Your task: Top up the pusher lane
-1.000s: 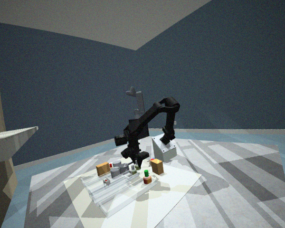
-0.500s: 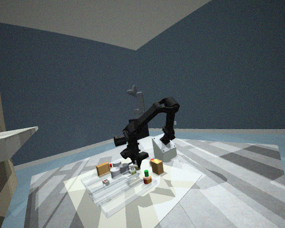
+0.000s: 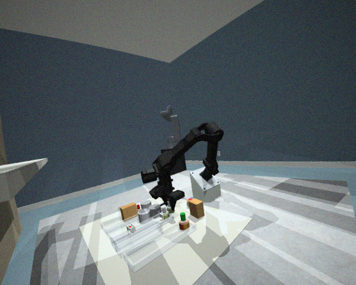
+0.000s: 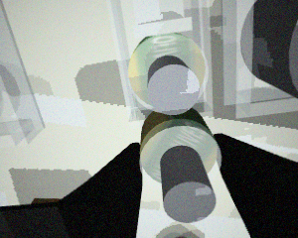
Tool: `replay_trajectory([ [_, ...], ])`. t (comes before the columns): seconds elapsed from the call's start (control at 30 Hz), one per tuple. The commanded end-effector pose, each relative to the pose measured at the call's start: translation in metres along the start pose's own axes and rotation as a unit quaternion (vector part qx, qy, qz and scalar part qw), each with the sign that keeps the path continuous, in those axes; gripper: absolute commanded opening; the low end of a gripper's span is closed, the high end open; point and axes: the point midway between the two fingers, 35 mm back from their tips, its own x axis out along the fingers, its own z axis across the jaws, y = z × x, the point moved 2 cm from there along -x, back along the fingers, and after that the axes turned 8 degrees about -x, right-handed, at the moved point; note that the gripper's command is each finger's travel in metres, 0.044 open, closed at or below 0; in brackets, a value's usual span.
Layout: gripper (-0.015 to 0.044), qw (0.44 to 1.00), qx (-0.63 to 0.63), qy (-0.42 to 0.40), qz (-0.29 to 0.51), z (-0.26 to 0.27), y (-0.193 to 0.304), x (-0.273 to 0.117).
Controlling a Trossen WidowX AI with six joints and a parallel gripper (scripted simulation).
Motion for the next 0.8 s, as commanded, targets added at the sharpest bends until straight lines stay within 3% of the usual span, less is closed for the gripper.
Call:
replay_trajectory([
  [0.0, 0.0, 1.0, -0.007, 0.001, -0.01, -0.0011, -0.0097, -0.0016],
  [0.77, 0.0, 1.0, -0.007, 0.001, -0.011, -0.002, -0.0185, -0.0027],
])
